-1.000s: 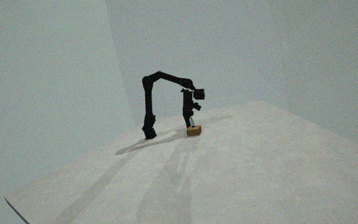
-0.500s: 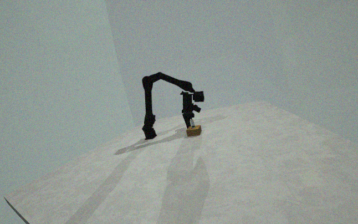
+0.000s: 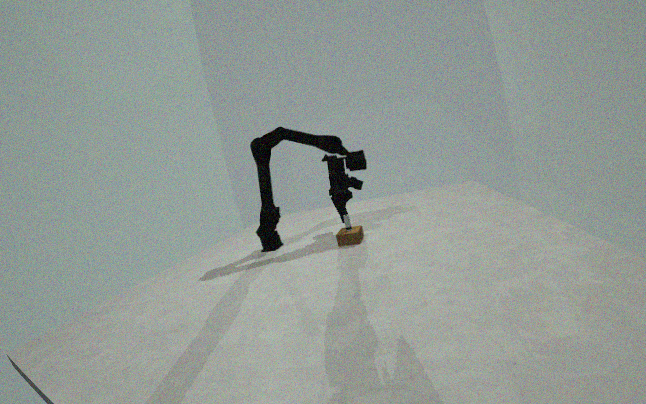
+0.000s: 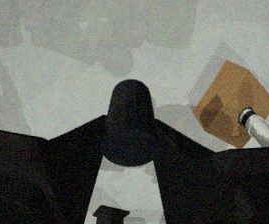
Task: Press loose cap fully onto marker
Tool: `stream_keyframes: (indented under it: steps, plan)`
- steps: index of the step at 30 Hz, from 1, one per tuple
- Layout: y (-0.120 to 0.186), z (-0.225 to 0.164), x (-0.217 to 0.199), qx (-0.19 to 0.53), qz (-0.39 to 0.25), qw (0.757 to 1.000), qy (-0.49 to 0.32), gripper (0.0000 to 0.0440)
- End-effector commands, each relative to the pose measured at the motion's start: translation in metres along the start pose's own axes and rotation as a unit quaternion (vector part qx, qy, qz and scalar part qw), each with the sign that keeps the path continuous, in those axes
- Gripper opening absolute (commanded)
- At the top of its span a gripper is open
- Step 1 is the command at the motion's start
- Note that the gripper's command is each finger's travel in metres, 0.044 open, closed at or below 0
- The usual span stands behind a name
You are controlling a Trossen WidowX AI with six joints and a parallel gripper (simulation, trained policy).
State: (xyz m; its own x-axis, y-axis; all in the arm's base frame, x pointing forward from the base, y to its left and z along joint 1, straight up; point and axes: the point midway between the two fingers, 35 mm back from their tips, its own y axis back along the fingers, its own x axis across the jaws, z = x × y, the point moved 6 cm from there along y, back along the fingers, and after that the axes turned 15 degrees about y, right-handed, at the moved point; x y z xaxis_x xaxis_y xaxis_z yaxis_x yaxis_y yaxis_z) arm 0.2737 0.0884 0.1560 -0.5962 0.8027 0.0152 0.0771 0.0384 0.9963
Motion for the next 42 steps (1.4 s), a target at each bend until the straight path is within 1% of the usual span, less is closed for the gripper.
stream_keyframes:
  steps: [1, 12, 21, 34, 42]
  plan:
    - [0.014, 0.001, -0.006, -0.015, -0.005, 1.000, -0.003, 0.0050]
    - [0.045, -0.004, -0.032, -0.040, -0.007, 0.999, -0.030, 0.0043]
    - [0.063, -0.011, -0.057, -0.043, -0.007, 0.997, -0.058, 0.0036]
    - [0.074, -0.035, -0.098, -0.033, -0.001, 0.993, -0.110, 0.0019]
    - [0.072, -0.045, -0.109, -0.022, 0.012, 0.991, -0.129, 0.0006]
